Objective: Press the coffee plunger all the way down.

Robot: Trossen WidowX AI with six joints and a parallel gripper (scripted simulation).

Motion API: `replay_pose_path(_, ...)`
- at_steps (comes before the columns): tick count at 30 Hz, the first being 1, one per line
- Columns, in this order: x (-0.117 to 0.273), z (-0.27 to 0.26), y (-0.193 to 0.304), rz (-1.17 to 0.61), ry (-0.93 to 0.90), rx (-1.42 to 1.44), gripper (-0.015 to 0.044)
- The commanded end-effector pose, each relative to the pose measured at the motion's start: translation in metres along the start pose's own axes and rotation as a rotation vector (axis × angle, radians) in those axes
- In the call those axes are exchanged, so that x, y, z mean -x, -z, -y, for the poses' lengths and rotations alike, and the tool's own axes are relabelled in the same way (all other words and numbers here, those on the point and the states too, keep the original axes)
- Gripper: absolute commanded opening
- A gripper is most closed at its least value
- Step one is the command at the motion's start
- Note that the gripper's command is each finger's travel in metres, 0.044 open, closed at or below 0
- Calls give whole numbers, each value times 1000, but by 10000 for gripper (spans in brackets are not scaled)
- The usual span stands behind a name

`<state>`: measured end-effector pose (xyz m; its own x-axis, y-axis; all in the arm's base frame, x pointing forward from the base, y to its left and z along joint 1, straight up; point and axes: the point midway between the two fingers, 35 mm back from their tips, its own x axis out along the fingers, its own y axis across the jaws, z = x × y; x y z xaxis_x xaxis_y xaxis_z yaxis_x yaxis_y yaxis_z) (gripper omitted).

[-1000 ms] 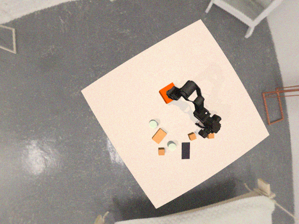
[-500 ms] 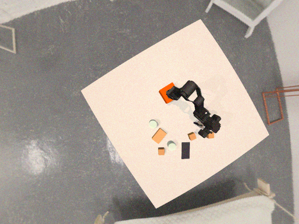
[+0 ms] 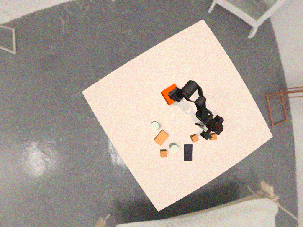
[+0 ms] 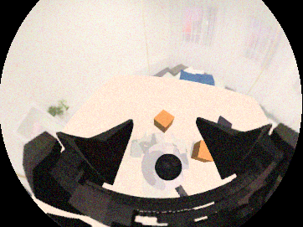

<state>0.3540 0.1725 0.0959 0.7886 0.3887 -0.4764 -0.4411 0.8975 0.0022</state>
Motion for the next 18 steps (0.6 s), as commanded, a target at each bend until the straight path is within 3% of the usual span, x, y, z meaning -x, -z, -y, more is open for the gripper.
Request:
replay_pose_path(1, 16, 0, -14, 6, -3, 0, 440)
replay_pose_path(8, 76, 1, -41, -6, 1, -7, 440)
replay_pose_path(18, 76, 1, -39, -6, 1, -7, 440)
